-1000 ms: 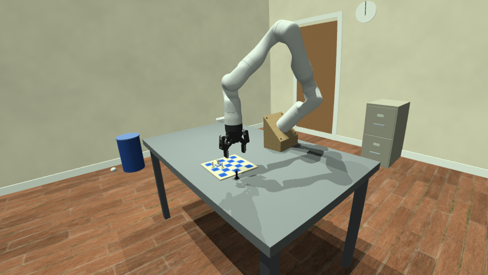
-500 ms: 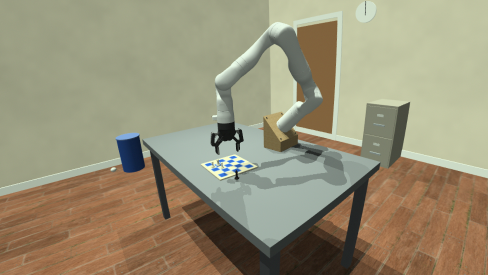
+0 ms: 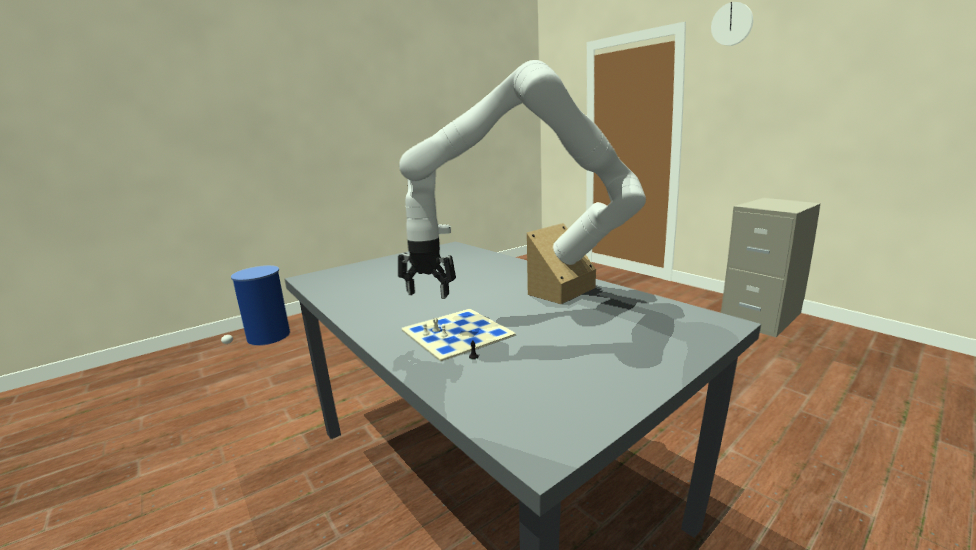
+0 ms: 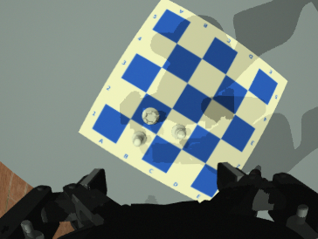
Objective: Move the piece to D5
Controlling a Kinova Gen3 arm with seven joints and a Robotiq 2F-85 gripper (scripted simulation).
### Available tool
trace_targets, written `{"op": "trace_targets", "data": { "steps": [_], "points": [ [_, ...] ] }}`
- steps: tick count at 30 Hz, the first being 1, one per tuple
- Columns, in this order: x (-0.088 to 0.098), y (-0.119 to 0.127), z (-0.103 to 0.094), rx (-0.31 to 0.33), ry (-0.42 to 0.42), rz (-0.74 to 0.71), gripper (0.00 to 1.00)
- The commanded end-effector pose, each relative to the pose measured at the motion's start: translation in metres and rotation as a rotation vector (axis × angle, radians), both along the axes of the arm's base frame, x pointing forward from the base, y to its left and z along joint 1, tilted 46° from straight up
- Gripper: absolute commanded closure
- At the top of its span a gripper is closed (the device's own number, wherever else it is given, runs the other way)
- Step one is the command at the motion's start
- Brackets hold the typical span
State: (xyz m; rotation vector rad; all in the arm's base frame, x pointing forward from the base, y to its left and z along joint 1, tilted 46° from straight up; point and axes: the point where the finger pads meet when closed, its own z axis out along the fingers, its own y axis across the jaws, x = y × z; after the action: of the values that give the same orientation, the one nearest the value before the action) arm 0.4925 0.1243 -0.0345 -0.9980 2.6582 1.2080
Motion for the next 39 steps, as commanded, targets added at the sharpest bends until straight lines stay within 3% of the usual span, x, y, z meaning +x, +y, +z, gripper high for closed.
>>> {"op": "trace_targets", "data": {
  "steps": [1, 11, 12, 39],
  "points": [
    [-0.002, -0.004, -0.014, -0.007, 0.037, -0.026, 0.0],
    [-0.001, -0.015, -0.026, -0.031, 0.106, -0.097, 0.0],
    [-0.001, -0.015, -0.026, -0.031, 0.106, -0.097, 0.66],
    [-0.001, -0.015, -0.026, -0.031, 0.106, -0.097, 0.66]
  ]
}}
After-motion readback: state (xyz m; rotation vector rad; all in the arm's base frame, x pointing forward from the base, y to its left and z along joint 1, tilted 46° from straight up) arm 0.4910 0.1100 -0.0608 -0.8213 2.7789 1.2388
